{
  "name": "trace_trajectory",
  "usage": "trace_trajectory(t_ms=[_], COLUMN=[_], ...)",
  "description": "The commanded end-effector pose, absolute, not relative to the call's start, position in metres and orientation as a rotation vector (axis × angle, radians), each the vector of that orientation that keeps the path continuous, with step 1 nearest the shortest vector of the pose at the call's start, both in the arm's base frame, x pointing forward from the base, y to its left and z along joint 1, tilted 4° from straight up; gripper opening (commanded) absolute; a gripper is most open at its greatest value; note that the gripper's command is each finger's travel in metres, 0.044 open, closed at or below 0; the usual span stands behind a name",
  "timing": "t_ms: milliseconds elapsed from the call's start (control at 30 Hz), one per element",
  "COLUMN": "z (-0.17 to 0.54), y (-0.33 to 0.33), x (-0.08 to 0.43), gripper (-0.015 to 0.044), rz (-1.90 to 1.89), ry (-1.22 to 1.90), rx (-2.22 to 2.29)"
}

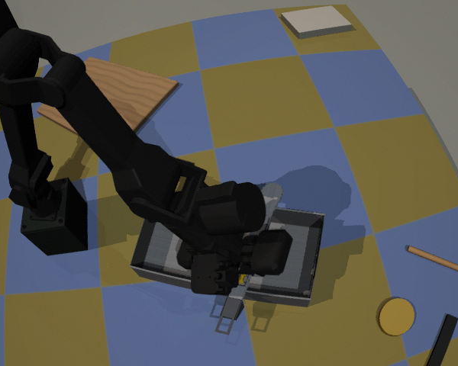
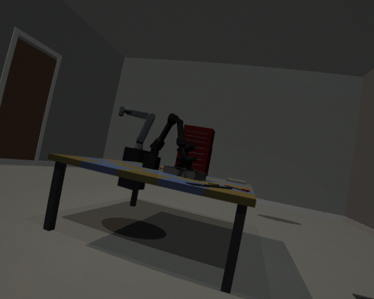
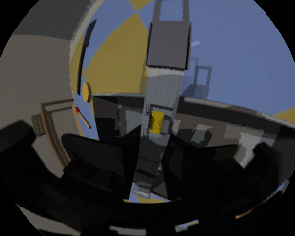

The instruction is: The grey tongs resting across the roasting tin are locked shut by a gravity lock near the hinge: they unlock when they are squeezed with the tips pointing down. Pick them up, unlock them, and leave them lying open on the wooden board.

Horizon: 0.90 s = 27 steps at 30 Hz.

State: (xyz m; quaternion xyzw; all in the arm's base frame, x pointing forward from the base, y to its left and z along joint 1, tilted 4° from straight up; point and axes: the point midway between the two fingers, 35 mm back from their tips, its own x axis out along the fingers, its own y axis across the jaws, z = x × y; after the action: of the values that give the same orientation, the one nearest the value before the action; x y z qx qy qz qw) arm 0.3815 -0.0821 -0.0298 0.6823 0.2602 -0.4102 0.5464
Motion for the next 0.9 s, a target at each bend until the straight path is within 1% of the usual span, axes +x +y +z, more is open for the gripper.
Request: trace_trajectory(t_ms=[0, 167, 233, 633, 867], z=[-0.017, 0.037, 0.047, 0.047, 0.044], y=[-0.083, -0.086, -0.086, -0.086, -0.088], x=[0.383, 0.380, 0.378, 0.378, 0.380], gripper=[-0.0150, -0.0150, -0.0150, -0.0150, -0.0150], rz=[-0.970, -0.970, -0.970, -0.975, -1.035], ry=[0.612, 0.605, 0.603, 0.609, 0.676], rx=[1.618, 1.620, 1.620, 1.619, 1.601])
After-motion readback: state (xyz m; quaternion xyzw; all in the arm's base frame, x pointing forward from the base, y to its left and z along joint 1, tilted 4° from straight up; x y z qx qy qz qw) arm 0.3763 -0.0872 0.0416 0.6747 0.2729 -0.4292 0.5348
